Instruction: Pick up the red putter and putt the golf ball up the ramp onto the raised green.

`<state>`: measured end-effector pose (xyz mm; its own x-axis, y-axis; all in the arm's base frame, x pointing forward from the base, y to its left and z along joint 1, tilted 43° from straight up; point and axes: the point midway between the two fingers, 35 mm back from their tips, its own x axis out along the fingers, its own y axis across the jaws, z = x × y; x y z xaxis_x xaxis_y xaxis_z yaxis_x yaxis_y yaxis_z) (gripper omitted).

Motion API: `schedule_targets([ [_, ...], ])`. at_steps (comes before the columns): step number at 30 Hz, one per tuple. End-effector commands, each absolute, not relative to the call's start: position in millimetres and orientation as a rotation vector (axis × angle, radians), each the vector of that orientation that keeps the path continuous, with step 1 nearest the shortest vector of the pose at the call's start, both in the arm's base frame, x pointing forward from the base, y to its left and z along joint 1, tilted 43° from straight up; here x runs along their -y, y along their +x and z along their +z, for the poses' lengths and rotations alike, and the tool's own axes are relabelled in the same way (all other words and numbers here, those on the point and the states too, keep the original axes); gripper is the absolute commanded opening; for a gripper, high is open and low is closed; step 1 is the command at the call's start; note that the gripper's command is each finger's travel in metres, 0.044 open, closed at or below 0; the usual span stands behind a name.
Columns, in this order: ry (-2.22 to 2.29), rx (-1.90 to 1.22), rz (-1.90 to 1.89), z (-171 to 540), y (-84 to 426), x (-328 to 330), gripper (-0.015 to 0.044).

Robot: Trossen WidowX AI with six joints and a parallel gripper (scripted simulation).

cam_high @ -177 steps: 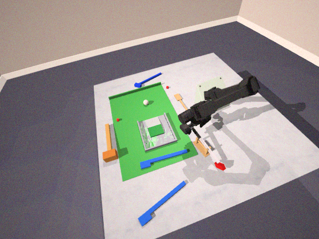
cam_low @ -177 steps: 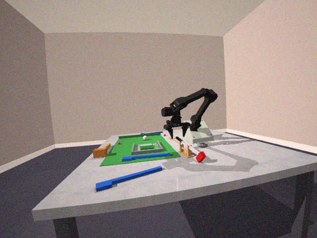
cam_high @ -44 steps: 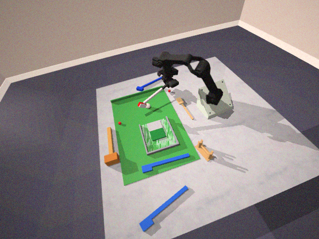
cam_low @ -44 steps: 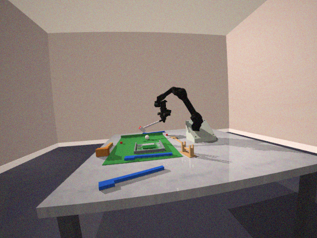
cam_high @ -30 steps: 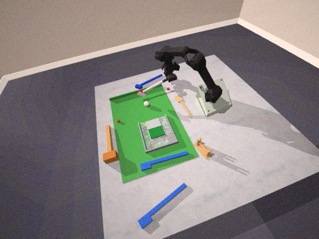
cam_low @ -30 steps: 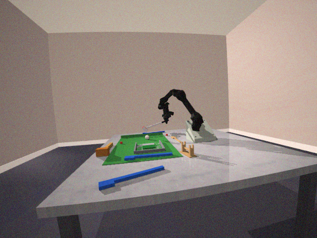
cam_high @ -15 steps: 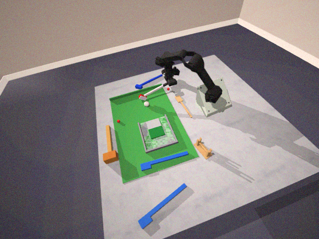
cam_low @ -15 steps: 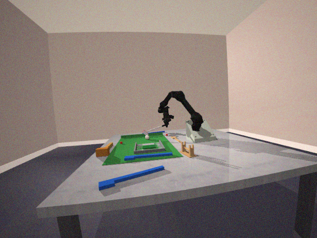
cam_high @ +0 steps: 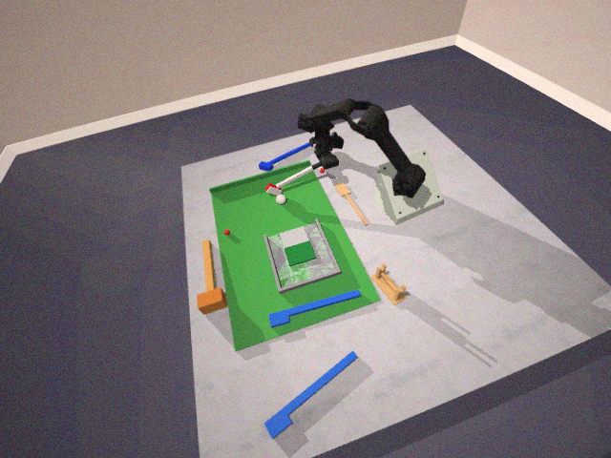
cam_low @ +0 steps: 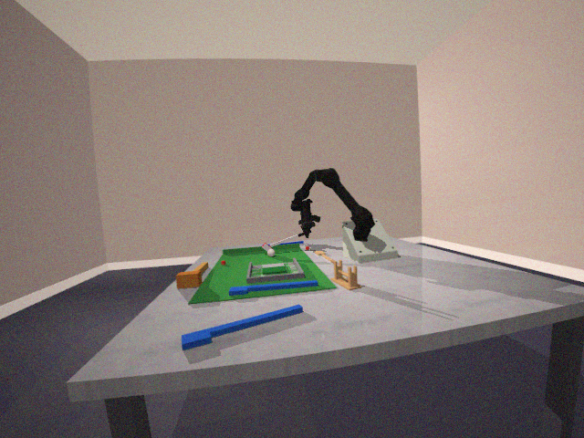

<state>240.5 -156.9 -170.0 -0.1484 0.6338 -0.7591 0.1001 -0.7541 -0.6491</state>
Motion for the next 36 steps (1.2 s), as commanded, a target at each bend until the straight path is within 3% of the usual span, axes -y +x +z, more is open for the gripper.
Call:
schedule_targets([
  [1,-1.755,0.819,1.951,-174,241,153,0.0],
  [26,-1.758,0.817,1.952,-194,243,176,0.0],
  [36,-1.752,0.818,1.951,-146,245,124,0.0],
])
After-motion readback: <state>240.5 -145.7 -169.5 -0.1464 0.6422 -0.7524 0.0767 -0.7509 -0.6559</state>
